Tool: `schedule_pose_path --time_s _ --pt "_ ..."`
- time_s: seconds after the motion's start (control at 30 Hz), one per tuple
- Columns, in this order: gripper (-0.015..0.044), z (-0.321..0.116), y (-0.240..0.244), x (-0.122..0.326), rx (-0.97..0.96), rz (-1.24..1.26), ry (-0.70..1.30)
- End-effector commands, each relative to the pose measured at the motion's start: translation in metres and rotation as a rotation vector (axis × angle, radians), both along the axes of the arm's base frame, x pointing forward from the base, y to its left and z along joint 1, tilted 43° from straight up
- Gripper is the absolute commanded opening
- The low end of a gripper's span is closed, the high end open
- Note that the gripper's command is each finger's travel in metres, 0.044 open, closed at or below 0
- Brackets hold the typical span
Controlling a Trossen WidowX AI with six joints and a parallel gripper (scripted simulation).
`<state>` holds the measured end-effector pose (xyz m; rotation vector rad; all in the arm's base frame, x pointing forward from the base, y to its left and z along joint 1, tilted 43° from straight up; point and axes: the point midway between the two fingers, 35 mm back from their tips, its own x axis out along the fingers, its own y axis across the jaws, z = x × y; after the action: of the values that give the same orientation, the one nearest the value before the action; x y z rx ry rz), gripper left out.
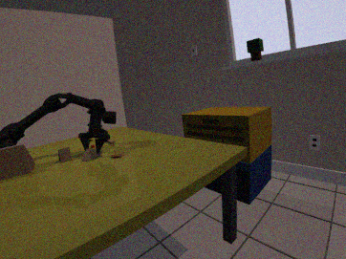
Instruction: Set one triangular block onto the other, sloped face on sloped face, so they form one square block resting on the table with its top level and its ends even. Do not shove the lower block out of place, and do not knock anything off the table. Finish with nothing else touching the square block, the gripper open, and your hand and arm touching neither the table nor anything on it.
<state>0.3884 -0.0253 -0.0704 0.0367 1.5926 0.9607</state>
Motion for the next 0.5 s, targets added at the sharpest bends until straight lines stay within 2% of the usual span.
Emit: schedule_pose_path --time_s 0.0,0.27,0.47 --pt "0.044 -0.0132 0.0062 -0.0067 -0.007 0.003 0.015" --pt "0.044 -0.0128 0.0066 -0.0068 -0.007 0.003 0.015" --pt "0.0282 -0.0117 0.0061 -0.006 -0.003 0.005 0.011"
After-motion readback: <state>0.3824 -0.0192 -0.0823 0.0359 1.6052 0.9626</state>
